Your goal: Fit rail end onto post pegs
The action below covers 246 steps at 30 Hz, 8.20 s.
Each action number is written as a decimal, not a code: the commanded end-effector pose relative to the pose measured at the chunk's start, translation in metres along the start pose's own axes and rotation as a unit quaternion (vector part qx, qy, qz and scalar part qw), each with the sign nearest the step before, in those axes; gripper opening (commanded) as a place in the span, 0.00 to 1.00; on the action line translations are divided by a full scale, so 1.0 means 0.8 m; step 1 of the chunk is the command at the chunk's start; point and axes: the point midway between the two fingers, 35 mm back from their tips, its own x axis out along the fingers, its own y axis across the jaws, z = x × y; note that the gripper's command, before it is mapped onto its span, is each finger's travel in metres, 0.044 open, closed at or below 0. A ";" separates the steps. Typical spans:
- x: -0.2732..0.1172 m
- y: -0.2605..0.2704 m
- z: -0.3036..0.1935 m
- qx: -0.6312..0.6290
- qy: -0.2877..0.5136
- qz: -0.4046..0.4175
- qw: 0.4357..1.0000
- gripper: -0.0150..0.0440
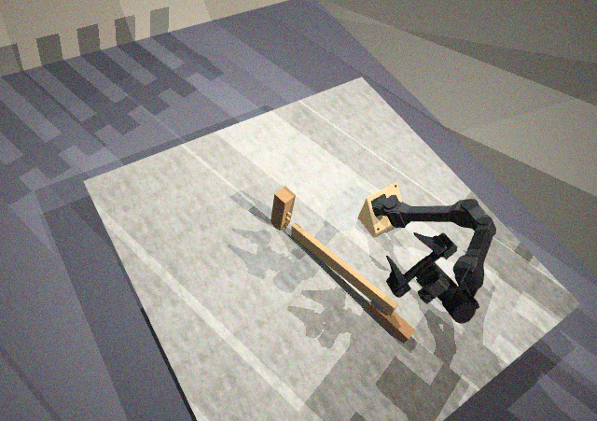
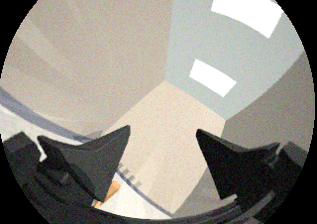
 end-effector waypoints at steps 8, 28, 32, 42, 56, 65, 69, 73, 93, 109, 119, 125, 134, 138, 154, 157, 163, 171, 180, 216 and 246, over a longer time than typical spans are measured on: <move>0.050 0.118 -0.075 -0.313 0.054 0.141 0.938 1.00; 0.054 0.265 -0.424 -0.598 0.010 0.715 0.363 1.00; 0.024 0.265 -0.472 -0.502 -0.087 0.813 0.281 1.00; 0.000 0.259 -0.501 -0.385 -0.199 0.861 0.264 1.00; -0.007 0.270 -0.509 -0.386 -0.199 0.861 0.264 1.00; -0.017 0.282 -0.519 -0.386 -0.199 0.861 0.264 1.00; -0.021 0.287 -0.524 -0.386 -0.199 0.861 0.264 1.00; -0.026 0.292 -0.528 -0.386 -0.199 0.861 0.264 1.00; -0.050 0.312 -0.549 -0.384 -0.200 0.862 0.264 1.00; -0.050 0.313 -0.550 -0.384 -0.200 0.862 0.264 0.37; -0.050 0.313 -0.550 -0.384 -0.200 0.862 0.264 0.25; -0.050 0.313 -0.550 -0.384 -0.200 0.862 0.264 0.25; -0.047 0.310 -0.547 -0.384 -0.200 0.862 0.264 0.25; -0.045 0.309 -0.546 -0.384 -0.200 0.862 0.264 0.25; -0.039 0.304 -0.539 -0.384 -0.200 0.862 0.264 0.25; -0.038 0.303 -0.538 -0.384 -0.200 0.862 0.264 0.25; -0.036 0.301 -0.536 -0.384 -0.200 0.862 0.264 0.25; -0.033 0.298 -0.533 -0.385 -0.200 0.862 0.264 0.25; -0.029 0.295 -0.530 -0.385 -0.200 0.862 0.264 0.25; -0.018 0.282 -0.519 -0.385 -0.200 0.862 0.264 0.25; -0.020 0.283 -0.522 -0.385 -0.200 0.862 0.264 0.25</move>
